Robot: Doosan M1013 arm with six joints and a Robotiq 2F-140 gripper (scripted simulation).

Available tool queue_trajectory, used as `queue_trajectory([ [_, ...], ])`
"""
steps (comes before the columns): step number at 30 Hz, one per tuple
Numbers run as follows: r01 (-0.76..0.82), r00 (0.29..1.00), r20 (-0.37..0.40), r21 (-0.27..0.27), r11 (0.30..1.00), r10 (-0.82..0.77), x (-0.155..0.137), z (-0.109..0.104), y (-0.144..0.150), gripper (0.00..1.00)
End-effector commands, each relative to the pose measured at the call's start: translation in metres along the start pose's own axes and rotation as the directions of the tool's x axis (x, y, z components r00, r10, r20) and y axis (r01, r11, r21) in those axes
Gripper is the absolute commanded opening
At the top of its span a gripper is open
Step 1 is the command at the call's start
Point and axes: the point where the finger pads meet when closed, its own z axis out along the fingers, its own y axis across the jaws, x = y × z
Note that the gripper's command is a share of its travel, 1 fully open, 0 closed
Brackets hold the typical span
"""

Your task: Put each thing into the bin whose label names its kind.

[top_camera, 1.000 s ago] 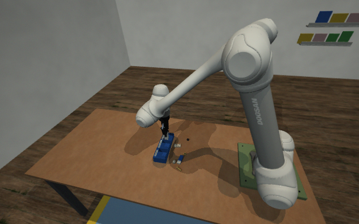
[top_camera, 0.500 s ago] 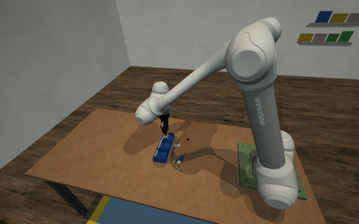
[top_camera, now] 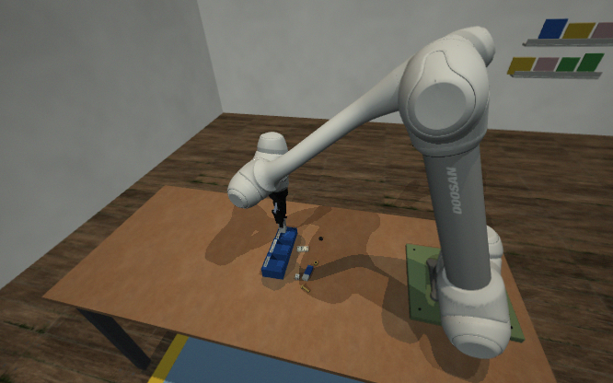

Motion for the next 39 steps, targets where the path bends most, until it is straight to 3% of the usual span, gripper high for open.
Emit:
queue_trajectory([
  [1,0.0,1.0,0.0,0.0,1.0,0.0,0.0,0.0,-0.014,0.05],
  [15,0.0,1.0,0.0,0.0,1.0,0.0,-0.001,0.0,-0.073,0.05],
  [39,0.0,1.0,0.0,0.0,1.0,0.0,-0.001,0.053,-0.073,0.05],
])
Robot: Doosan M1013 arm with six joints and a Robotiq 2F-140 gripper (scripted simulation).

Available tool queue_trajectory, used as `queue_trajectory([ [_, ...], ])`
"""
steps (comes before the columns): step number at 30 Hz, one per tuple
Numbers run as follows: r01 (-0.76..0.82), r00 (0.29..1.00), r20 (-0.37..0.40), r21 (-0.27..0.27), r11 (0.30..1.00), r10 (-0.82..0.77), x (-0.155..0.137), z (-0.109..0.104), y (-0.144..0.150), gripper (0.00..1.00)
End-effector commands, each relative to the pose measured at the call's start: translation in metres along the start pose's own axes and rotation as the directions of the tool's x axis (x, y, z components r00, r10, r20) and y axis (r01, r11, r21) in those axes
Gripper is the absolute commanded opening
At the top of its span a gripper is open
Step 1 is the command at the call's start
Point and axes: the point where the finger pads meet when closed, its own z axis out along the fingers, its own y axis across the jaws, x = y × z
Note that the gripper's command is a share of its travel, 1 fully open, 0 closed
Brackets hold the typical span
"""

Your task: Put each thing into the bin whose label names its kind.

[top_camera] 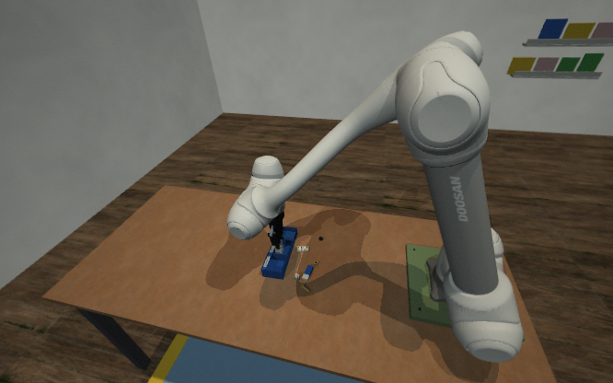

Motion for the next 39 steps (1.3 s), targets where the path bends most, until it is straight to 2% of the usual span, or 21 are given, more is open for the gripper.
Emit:
queue_trajectory([
  [1,0.0,1.0,0.0,0.0,1.0,0.0,0.0001,0.0068,0.0,0.05],
  [39,0.0,1.0,0.0,0.0,1.0,0.0,0.0001,0.0102,0.0,0.05],
])
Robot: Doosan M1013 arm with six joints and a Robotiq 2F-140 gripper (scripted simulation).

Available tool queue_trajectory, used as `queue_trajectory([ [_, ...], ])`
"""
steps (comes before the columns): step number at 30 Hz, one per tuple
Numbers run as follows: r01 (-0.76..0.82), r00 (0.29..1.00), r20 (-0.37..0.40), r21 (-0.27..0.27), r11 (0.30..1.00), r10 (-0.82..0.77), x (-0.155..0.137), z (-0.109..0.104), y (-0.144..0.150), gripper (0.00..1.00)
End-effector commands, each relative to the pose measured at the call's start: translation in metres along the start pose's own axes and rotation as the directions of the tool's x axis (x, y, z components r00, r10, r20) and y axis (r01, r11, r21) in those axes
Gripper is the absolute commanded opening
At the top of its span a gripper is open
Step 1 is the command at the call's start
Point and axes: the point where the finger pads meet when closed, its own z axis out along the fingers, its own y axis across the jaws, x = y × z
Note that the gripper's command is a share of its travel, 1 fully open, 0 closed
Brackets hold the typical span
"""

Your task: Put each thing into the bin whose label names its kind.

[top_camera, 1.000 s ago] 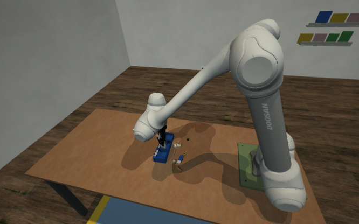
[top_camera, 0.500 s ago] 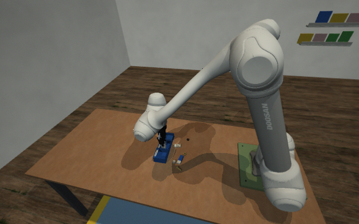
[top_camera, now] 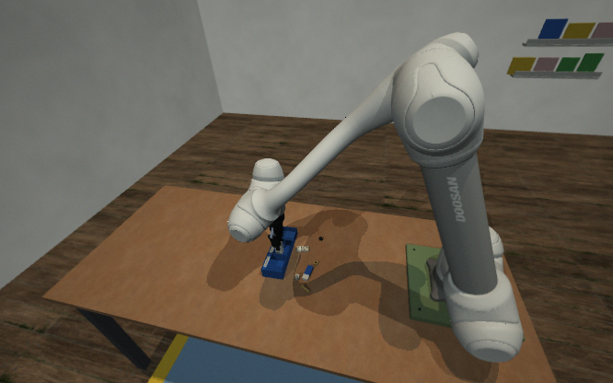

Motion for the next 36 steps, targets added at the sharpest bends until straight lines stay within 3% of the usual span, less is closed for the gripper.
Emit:
queue_trajectory([
  [1,0.0,1.0,0.0,0.0,1.0,0.0,0.0,0.0,0.0,0.05],
  [17,0.0,1.0,0.0,0.0,1.0,0.0,0.0,-0.008,0.0,0.05],
  [36,0.0,1.0,0.0,0.0,1.0,0.0,0.0,-0.039,0.0,0.05],
])
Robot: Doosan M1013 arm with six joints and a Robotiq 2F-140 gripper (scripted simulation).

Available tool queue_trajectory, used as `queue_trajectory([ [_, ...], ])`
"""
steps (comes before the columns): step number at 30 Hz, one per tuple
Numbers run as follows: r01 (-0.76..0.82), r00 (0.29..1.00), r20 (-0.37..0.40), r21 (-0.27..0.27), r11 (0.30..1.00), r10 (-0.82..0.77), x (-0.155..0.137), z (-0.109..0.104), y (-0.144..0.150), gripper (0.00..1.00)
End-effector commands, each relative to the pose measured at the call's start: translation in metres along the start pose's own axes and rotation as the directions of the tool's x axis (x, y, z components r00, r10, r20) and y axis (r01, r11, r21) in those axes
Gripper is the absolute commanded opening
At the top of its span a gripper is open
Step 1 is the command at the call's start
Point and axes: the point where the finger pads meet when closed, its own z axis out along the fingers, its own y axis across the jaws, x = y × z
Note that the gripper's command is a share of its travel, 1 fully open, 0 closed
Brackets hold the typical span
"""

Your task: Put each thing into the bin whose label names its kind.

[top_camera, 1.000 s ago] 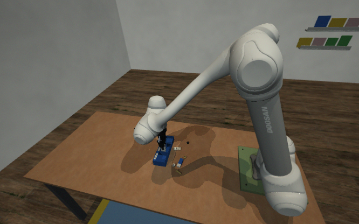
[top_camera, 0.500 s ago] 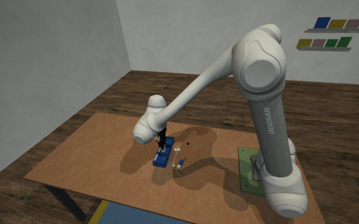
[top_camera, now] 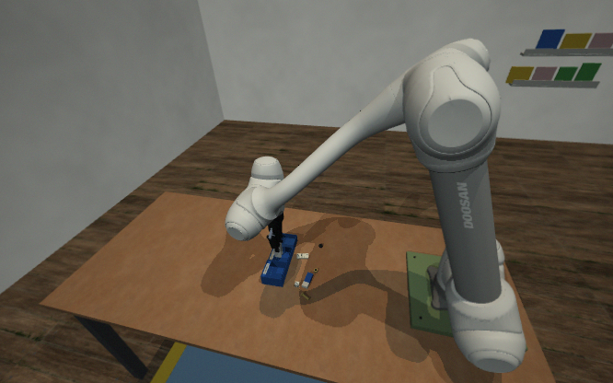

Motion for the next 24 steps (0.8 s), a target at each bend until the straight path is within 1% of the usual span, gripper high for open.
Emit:
queue_trajectory([
  [1,0.0,1.0,0.0,0.0,1.0,0.0,0.0,-0.01,0.0,0.05],
  [5,0.0,1.0,0.0,0.0,1.0,0.0,0.0,-0.026,0.0,0.05],
  [7,0.0,1.0,0.0,0.0,1.0,0.0,0.0,-0.026,0.0,0.05],
  [13,0.0,1.0,0.0,0.0,1.0,0.0,0.0,-0.026,-0.03,0.05],
  [15,0.0,1.0,0.0,0.0,1.0,0.0,0.0,-0.026,-0.03,0.05],
  [24,0.0,1.0,0.0,0.0,1.0,0.0,-0.001,-0.027,-0.075,0.05],
])
